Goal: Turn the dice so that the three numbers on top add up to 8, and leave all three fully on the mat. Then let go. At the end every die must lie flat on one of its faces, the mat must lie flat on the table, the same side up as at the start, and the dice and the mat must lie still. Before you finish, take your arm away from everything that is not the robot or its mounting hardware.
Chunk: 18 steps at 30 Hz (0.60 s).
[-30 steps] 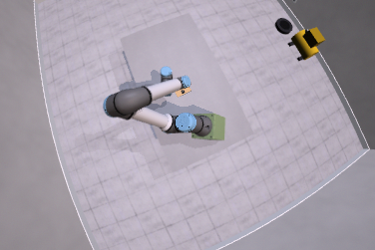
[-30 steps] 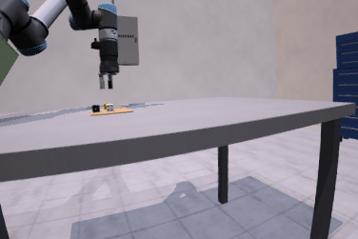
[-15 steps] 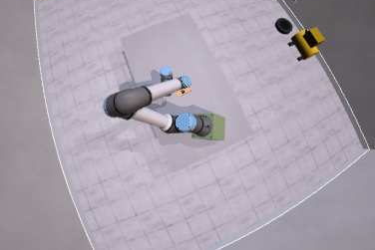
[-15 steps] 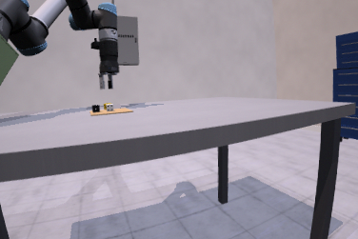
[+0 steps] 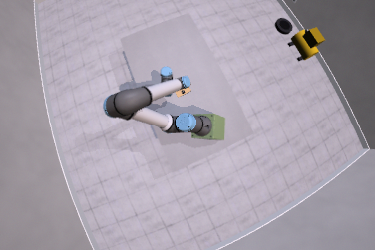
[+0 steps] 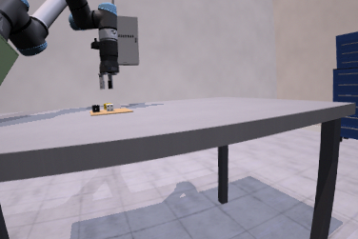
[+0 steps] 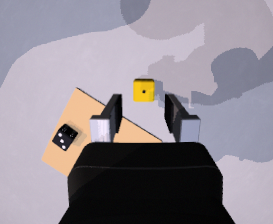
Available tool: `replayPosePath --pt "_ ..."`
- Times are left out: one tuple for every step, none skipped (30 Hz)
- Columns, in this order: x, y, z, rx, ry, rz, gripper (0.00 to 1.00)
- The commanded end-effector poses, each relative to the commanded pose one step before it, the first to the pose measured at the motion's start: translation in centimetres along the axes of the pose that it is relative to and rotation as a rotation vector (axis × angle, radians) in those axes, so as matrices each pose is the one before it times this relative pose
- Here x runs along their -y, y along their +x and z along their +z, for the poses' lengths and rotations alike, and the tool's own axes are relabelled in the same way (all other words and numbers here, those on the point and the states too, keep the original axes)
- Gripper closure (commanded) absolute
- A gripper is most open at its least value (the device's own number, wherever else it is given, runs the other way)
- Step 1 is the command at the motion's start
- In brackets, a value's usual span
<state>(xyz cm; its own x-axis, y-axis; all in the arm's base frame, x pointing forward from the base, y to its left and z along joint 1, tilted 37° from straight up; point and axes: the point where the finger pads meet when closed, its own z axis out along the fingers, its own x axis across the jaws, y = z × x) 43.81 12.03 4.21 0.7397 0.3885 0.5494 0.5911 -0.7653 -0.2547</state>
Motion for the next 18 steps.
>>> replayPosePath --pt "-0.025 0.025 -0.018 -0.00058 -0.00078 -0.00035 0.21" --pt "0.0 0.0 0.008 0.00001 -0.00001 0.00001 0.21" --pt "0.0 0.0 0.013 0.00002 -0.00002 0.00001 0.21" --pt "0.0 0.0 0.019 0.00003 -0.00002 0.00001 0.21" --pt "0.0 0.001 0.025 0.00004 -0.00003 0.00002 0.21" --pt "0.0 0.001 0.033 0.00005 -0.00004 0.00002 0.21" --pt "0.0 0.0 0.0 0.0 0.0 0.0 0.21" --pt "0.0 0.0 0.0 0.0 0.0 0.0 0.21" --pt "0.0 0.001 0.04 0.00006 -0.00005 0.00003 0.21" --pt "0.0 0.001 0.048 0.00007 -0.00006 0.00003 0.21" --pt "0.001 0.001 0.057 0.00008 -0.00007 0.00004 0.21" --pt "0.001 0.001 0.065 0.00009 -0.00008 0.00005 0.21" --pt "0.001 0.002 0.074 0.0001 -0.00008 0.00005 0.21" --pt "0.002 0.002 0.083 0.00012 -0.00009 0.00006 0.21" --pt "0.001 0.002 0.09 0.00002 -0.00001 0.00001 0.21" --pt "0.001 0.003 0.098 0.0 0.0 0.0 0.21" --pt "0.001 0.003 0.106 0.0 0.0 0.0 0.21" --pt "0.002 0.002 0.114 0.0 0.0 0.0 0.21"
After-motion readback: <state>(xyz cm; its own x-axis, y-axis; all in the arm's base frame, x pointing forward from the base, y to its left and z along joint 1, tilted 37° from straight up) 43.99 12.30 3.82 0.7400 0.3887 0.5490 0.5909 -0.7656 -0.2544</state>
